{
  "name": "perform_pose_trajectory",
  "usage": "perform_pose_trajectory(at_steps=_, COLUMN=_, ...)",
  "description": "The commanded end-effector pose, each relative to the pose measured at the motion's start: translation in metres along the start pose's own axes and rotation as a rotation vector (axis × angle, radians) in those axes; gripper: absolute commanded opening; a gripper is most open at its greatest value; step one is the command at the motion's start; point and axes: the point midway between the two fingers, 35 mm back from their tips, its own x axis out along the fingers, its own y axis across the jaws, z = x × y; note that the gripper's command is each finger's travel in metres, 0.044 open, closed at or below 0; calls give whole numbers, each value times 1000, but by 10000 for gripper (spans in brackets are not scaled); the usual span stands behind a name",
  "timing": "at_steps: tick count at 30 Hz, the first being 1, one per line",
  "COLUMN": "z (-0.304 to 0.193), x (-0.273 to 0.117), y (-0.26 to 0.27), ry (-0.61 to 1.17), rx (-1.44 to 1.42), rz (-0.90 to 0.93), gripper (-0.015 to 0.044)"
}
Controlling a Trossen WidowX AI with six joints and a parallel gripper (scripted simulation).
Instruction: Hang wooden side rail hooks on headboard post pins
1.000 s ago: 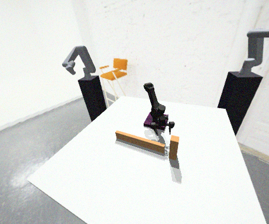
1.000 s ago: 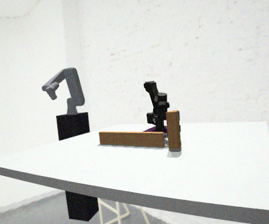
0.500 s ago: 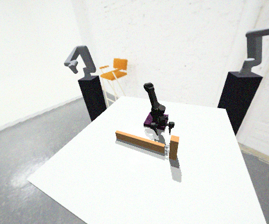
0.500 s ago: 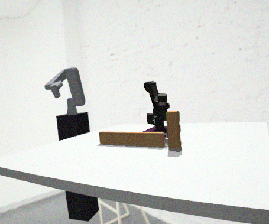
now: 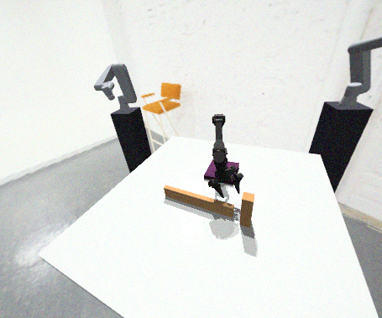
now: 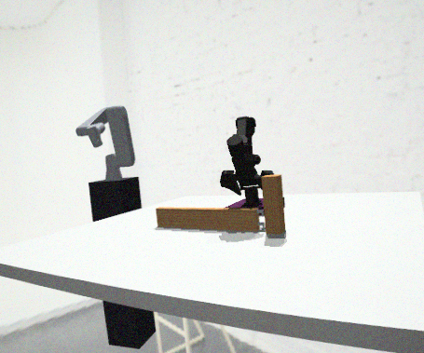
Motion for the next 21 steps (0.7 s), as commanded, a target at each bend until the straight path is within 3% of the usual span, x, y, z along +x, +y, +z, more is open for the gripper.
perform_pose_trajectory(at_steps=1, z=10, x=-6, y=-19, ry=13, rx=-44, rz=133, gripper=440)
perform_pose_trajectory(at_steps=5, z=17, x=-12, y=-29, ry=-8, rx=-67, rz=203, gripper=440)
perform_pose_trajectory(at_steps=21, z=17, x=-12, y=-29, ry=-8, rx=-67, rz=203, gripper=440)
